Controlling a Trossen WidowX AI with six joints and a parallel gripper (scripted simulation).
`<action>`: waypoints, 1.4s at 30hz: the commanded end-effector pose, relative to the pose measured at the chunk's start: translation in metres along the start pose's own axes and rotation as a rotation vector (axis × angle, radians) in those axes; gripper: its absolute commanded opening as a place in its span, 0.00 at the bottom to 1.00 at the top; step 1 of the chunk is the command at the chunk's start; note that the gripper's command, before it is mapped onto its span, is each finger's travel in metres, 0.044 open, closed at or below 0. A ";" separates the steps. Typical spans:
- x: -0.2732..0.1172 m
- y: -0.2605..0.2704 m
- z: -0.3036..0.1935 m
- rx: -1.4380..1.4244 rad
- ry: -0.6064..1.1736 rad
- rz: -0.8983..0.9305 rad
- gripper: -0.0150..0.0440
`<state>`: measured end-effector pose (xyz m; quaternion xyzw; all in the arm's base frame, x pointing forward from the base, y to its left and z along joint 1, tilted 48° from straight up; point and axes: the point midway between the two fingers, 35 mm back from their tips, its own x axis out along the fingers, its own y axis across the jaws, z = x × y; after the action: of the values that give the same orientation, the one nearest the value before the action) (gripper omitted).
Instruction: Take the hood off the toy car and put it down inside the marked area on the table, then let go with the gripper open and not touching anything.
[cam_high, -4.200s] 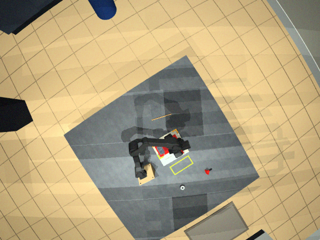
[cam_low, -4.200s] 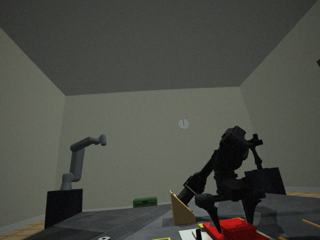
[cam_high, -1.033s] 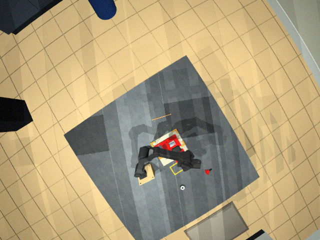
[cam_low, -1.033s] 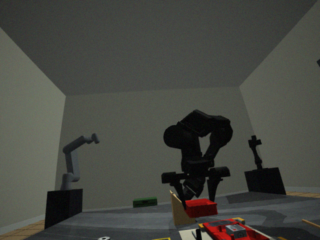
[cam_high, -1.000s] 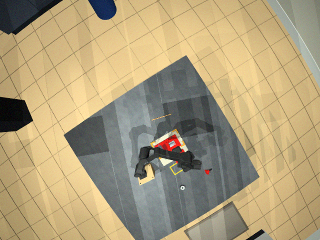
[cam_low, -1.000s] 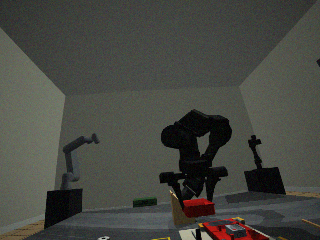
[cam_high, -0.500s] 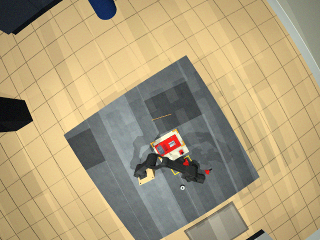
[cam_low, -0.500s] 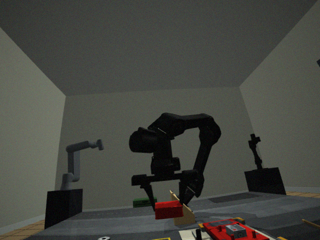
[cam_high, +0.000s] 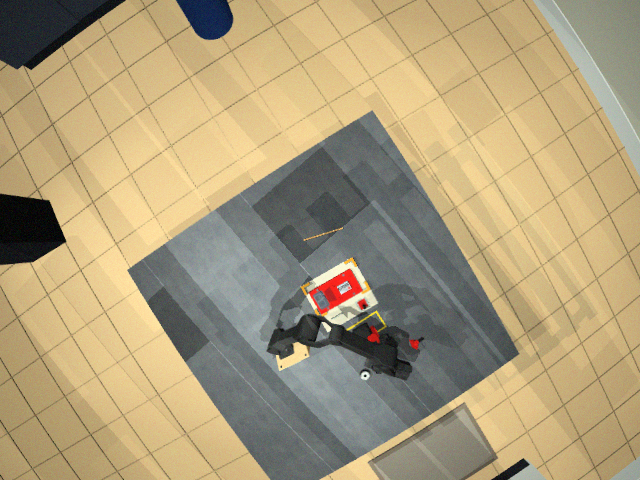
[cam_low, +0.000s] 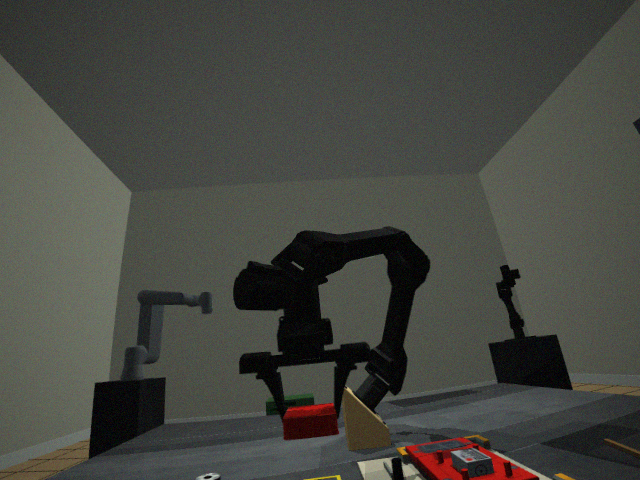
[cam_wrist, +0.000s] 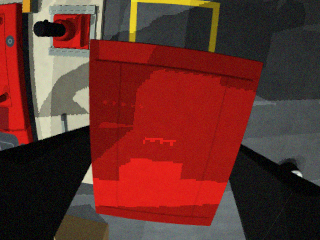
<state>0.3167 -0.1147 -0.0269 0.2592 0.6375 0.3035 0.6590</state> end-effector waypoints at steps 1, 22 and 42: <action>0.002 -0.002 0.000 -0.003 -0.001 -0.004 0.25; 0.017 -0.003 0.001 -0.003 -0.001 -0.004 0.25; 0.032 -0.003 0.002 -0.003 -0.002 -0.004 0.25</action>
<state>0.3185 -0.0960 -0.0492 0.2544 0.6377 0.3035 0.6607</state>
